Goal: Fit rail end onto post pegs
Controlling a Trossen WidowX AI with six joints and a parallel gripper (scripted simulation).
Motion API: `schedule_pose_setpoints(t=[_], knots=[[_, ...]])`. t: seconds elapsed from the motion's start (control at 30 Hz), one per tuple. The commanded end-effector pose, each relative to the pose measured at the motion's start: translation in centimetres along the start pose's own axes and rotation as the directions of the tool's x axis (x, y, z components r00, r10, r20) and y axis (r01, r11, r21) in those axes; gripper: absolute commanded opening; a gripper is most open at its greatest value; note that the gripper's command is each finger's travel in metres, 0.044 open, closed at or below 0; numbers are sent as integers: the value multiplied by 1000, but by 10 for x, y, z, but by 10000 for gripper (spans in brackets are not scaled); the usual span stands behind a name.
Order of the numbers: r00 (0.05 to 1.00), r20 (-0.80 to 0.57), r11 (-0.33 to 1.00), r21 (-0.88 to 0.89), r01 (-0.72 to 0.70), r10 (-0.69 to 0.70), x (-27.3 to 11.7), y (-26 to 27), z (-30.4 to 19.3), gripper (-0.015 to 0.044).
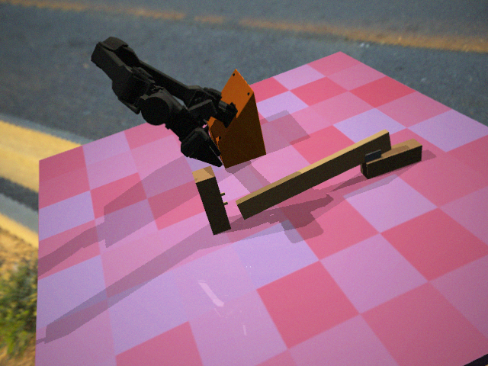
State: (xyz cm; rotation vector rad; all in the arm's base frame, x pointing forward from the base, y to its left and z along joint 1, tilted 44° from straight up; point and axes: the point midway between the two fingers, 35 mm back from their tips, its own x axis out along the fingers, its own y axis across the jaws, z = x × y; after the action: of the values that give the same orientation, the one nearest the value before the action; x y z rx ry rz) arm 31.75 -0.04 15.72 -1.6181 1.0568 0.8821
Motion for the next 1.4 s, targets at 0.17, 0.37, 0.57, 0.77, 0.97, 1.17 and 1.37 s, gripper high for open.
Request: schedule_pose_setpoints(t=[0.17, 0.37, 0.57, 0.77, 0.97, 1.17, 1.37], knots=[[912, -311, 962, 46, -268, 269, 109, 41, 28, 440], [825, -473, 943, 42, -329, 309, 147, 70, 38, 440], [825, -473, 943, 42, -329, 309, 150, 72, 41, 440], [826, -472, 944, 42, -329, 309, 158, 74, 37, 440], [826, -472, 944, 42, -329, 309, 167, 77, 33, 440], [826, -472, 944, 42, -328, 309, 175, 79, 28, 440], [826, -472, 944, 42, -328, 309, 183, 83, 24, 440]])
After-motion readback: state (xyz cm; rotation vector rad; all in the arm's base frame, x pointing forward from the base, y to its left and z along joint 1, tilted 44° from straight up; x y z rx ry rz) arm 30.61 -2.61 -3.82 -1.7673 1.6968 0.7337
